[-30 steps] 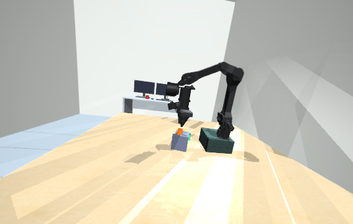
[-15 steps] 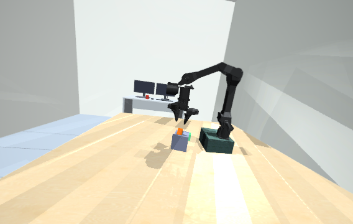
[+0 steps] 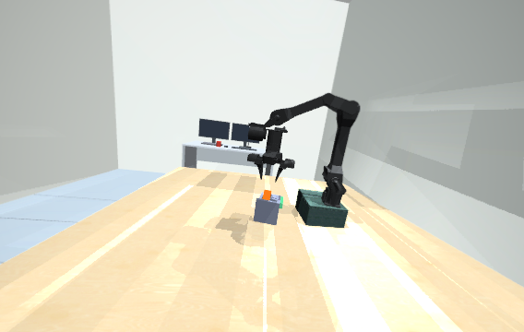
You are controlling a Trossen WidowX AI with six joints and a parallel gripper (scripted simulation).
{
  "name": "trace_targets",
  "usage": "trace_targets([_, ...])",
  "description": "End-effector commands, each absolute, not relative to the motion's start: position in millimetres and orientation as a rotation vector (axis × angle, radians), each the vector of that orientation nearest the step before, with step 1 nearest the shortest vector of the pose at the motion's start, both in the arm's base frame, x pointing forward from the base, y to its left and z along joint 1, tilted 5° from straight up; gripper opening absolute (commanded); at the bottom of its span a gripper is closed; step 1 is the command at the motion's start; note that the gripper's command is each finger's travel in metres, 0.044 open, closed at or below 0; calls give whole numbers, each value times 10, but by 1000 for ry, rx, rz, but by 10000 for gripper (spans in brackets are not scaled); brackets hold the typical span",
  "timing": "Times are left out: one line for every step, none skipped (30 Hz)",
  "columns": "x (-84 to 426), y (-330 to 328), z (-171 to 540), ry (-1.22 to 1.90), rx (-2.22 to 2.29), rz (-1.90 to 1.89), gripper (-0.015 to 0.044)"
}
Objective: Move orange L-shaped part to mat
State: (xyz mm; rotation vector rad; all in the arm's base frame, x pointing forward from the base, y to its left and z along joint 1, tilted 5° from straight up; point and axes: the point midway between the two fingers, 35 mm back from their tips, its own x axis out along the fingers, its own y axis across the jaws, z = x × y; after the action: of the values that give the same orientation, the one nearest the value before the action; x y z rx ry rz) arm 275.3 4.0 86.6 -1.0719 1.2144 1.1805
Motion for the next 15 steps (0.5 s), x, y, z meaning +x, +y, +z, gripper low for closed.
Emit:
trace_targets([2742,29,736,1212,-1089,1197,280])
trace_targets([2740,32,684,1212,-1089,1197,280])
trace_targets([2737,36,633,1212,-1089,1197,280])
trace_targets([2735,38,600,1212,-1089,1197,280])
trace_targets([2734,39,589,1212,-1089,1197,280])
trace_targets([2734,39,589,1212,-1089,1197,280])
trace_targets([2734,39,587,1212,-1089,1197,280])
trace_targets([2735,40,581,1212,-1089,1197,280])
trace_targets([2735,40,573,1212,-1089,1197,280])
trace_targets([2736,41,563,1212,-1089,1197,280])
trace_targets([2737,42,550,1212,-1089,1197,280])
trace_targets([2737,43,535,1212,-1089,1197,280])
trace_targets([2738,44,518,1212,-1089,1197,280])
trace_targets([2739,45,502,1212,-1089,1197,280])
trace_targets([2740,46,485,1212,-1089,1197,280])
